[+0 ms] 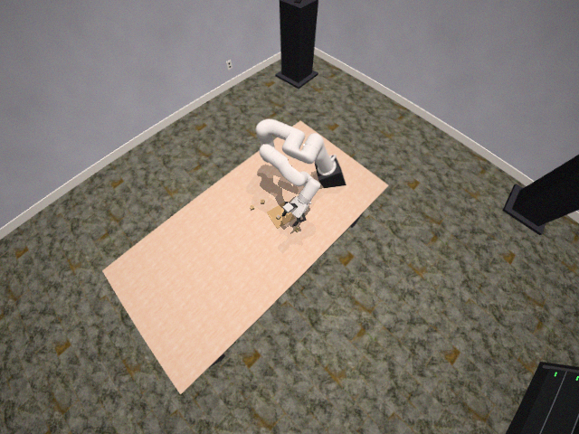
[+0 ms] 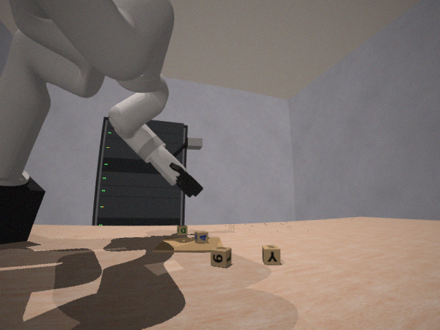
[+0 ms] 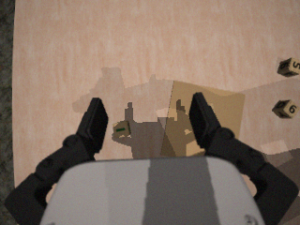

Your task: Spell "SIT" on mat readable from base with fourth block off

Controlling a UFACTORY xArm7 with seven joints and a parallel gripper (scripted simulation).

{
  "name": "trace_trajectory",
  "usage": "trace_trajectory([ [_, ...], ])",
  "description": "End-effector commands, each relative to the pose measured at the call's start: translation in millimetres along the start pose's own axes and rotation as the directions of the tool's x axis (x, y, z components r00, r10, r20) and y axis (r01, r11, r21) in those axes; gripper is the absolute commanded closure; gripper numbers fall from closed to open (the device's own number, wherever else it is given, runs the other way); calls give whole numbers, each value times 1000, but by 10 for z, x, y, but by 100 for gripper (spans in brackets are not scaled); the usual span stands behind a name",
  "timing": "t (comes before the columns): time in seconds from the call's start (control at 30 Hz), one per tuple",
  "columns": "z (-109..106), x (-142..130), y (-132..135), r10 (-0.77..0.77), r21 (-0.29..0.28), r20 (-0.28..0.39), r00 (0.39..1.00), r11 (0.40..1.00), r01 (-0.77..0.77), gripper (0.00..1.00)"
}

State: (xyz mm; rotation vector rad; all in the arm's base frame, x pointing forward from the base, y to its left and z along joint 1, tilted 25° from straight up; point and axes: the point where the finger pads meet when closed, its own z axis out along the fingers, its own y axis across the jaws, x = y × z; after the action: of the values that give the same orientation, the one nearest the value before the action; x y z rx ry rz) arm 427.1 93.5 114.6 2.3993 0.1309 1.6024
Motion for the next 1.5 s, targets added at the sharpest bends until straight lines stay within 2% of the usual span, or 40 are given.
trace_trajectory([
  [0.0,-3,10,-2,0,2,-2,1000,1000,0,0],
  [0.03,-3,10,-2,0,2,-2,1000,1000,0,0],
  [0.07,58,3,157,-2,2,-3,1000,1000,2,0],
  [0.6,58,3,157,-2,2,-3,1000,1000,2,0],
  [0.67,141,-36,487,-2,2,-1,1000,1000,2,0],
  [1.17,141,-36,487,-2,2,-1,1000,1000,2,0],
  [1.2,161,-63,637,-1,3,2,1000,1000,1,0],
  [1.47,161,-63,637,-1,3,2,1000,1000,1,0],
])
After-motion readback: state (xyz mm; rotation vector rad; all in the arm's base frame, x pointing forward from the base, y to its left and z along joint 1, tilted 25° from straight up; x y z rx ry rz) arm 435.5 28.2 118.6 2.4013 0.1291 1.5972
